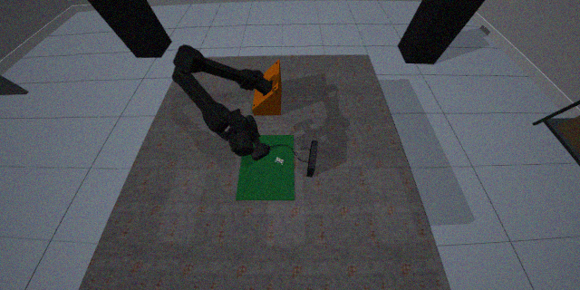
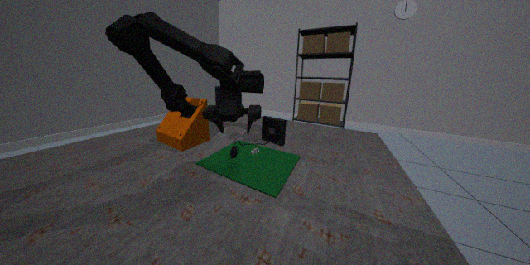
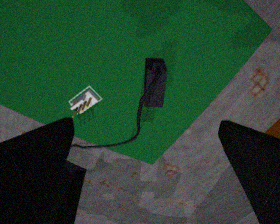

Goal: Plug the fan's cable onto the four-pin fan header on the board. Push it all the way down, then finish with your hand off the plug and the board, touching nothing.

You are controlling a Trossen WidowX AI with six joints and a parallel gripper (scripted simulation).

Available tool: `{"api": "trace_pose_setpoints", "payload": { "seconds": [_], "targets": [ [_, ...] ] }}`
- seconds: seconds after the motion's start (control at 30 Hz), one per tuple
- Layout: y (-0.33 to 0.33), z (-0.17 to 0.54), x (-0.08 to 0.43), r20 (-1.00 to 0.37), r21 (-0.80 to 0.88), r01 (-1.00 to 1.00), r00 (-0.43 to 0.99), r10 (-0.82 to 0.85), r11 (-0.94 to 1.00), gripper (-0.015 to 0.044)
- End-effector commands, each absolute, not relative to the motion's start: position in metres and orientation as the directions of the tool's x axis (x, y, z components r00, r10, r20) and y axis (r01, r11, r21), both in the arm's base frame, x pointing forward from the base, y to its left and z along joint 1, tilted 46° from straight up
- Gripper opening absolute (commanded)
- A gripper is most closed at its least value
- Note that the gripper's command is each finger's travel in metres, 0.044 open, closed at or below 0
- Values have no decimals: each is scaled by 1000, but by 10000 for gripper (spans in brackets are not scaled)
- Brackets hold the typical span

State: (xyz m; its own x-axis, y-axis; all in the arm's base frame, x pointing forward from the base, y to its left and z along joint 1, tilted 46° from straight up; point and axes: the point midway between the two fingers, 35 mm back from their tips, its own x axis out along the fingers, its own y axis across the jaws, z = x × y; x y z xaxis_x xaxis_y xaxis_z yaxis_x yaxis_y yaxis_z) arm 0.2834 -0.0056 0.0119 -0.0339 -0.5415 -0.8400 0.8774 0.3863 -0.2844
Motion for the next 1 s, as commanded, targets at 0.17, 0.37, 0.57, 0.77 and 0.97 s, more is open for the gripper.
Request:
{"api": "trace_pose_setpoints", "payload": {
  "seconds": [0.17,0.37,0.57,0.77,0.97],
  "targets": [
    [-34,-14,277,-831,-314,873,-62,-554,373,440],
    [-40,-19,278,-831,-314,873,-62,-553,373,440],
    [-47,-26,279,-830,-314,873,-62,-554,373,440],
    [-54,-33,279,-830,-314,873,-62,-554,373,440],
    [-61,-39,279,-830,-315,873,-62,-555,372,440]
  ]
}}
